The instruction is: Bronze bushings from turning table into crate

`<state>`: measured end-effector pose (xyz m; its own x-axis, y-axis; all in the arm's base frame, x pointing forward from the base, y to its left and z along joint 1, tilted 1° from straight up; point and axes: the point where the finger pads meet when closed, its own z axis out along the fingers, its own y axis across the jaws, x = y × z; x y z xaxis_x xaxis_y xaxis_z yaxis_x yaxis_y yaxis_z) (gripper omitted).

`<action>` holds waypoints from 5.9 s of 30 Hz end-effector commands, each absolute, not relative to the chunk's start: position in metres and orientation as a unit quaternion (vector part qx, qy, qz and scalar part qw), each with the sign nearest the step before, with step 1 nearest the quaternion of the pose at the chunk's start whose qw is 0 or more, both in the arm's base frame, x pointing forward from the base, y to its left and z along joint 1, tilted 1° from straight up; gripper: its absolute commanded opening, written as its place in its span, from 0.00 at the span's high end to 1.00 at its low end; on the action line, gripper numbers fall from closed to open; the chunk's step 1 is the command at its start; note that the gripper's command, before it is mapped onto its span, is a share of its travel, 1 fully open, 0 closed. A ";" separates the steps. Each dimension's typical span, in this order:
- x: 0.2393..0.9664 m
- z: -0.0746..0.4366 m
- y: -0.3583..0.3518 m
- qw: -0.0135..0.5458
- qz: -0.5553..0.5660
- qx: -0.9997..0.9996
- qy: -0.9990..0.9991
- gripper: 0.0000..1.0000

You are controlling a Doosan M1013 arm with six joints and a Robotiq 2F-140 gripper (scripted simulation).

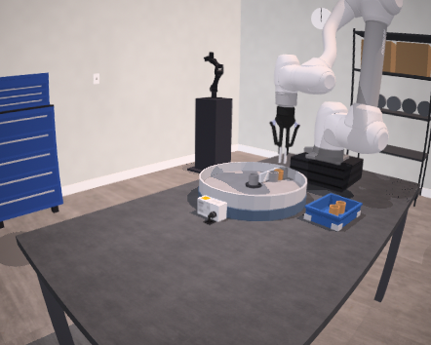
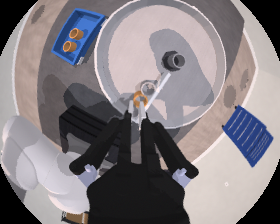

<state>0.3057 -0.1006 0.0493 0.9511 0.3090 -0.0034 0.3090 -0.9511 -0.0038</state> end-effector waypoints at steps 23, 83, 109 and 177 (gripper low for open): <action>0.302 0.049 -0.098 0.005 0.003 -0.988 -0.155 0.90; 0.302 0.025 -0.099 0.005 0.003 -0.988 -0.155 0.90; 0.304 0.024 -0.100 0.005 0.003 -0.988 -0.155 0.90; 0.308 0.026 -0.101 0.005 0.003 -0.988 -0.155 0.90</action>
<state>0.3049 -0.1002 0.0258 0.9511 0.3087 -0.0075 0.3086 -0.9512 -0.0082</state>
